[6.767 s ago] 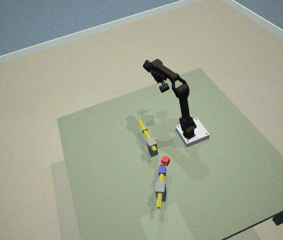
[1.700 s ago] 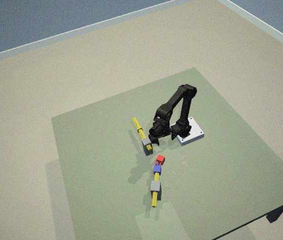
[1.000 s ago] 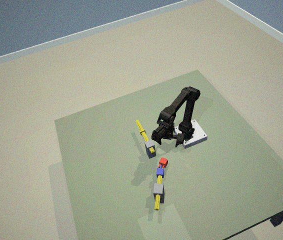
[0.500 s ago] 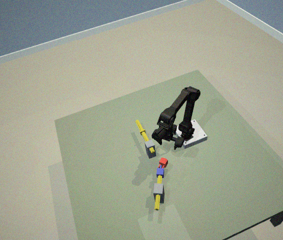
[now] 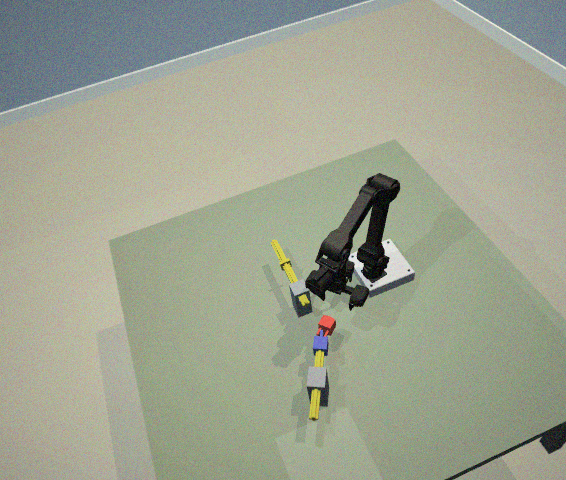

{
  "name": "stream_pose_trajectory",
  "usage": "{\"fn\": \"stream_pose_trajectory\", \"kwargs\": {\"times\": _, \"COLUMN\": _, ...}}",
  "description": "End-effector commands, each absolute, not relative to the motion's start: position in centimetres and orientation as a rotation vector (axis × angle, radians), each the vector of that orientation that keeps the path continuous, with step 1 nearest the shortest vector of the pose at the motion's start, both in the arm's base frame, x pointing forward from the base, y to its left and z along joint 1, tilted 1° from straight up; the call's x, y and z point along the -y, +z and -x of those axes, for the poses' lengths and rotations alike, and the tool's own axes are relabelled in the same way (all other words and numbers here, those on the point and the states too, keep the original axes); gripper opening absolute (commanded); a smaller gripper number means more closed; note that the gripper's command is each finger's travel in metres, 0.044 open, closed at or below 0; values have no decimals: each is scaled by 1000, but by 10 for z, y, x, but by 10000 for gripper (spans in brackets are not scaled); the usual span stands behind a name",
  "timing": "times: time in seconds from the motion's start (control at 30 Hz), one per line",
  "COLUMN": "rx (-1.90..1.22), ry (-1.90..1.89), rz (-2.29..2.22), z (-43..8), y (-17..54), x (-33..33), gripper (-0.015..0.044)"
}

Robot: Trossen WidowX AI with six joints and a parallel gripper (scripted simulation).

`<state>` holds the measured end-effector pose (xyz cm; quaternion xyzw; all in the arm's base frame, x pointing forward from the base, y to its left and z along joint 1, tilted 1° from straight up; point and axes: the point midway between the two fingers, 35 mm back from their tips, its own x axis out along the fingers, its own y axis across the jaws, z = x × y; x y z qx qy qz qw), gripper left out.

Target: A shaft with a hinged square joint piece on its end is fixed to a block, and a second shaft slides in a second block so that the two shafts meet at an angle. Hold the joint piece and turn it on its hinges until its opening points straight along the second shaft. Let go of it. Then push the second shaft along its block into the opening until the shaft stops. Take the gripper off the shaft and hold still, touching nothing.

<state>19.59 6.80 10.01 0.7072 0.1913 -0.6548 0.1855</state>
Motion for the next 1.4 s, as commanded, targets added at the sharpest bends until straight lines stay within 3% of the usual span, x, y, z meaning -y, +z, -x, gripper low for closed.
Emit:
{"fn": "stream_pose_trajectory", "kwargs": {"times": 0.0, "rx": -540, "ry": -1855, "rz": -1996, "z": -194, "y": 88, "x": -68, "gripper": 440}}
{"fn": "stream_pose_trajectory", "kwargs": {"times": 0.73, "rx": -541, "ry": -1850, "rz": -2002, "z": -251, "y": 87, "x": -102, "gripper": 440}}
{"fn": "stream_pose_trajectory", "kwargs": {"times": 1.37, "rx": -541, "ry": -1850, "rz": -2001, "z": -256, "y": 62, "x": -105, "gripper": 440}}
